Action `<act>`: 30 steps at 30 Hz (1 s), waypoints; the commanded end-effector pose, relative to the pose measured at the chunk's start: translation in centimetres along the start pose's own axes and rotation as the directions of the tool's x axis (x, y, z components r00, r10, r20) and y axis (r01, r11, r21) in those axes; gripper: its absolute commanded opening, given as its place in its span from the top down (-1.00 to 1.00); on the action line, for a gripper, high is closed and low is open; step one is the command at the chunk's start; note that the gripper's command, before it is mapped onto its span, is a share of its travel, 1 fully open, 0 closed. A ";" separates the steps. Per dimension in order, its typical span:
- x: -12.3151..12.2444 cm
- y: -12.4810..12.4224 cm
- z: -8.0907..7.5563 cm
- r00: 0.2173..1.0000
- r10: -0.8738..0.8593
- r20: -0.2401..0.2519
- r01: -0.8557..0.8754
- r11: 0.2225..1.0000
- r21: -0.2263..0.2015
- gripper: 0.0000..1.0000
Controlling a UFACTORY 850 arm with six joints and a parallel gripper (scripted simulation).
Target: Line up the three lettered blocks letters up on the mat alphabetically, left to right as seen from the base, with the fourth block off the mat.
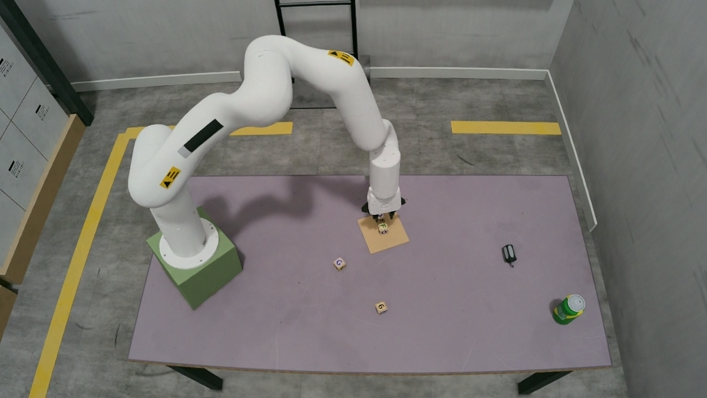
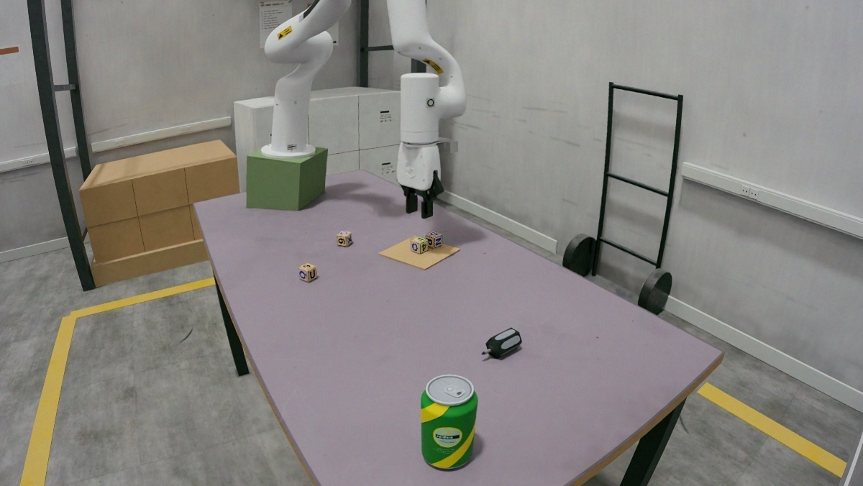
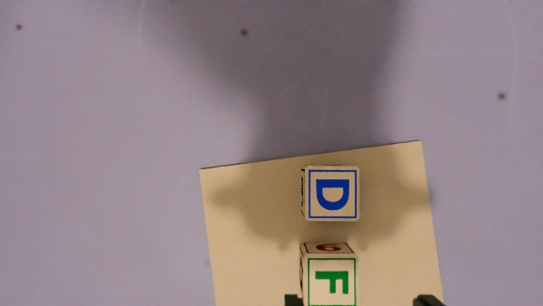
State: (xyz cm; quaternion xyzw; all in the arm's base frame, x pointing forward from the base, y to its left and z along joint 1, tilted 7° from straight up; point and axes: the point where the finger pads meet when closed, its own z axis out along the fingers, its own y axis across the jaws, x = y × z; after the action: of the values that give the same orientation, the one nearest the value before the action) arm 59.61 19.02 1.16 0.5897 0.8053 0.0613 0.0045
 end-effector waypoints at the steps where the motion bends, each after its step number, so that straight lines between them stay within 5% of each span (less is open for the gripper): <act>1: 0.0 0.2 -0.2 1.000 0.000 0.000 0.000 1.000 -0.003 -1.00; 22: 0.0 0.1 -0.2 1.000 0.004 0.000 -0.004 1.000 -0.003 -1.00; 30: -0.5 -1.0 0.0 0.976 0.216 -0.026 -0.216 0.976 0.001 -1.00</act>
State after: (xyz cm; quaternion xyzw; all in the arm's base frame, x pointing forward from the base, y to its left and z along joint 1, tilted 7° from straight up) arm 58.93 18.45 1.02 0.6499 0.7572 0.0653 -0.0077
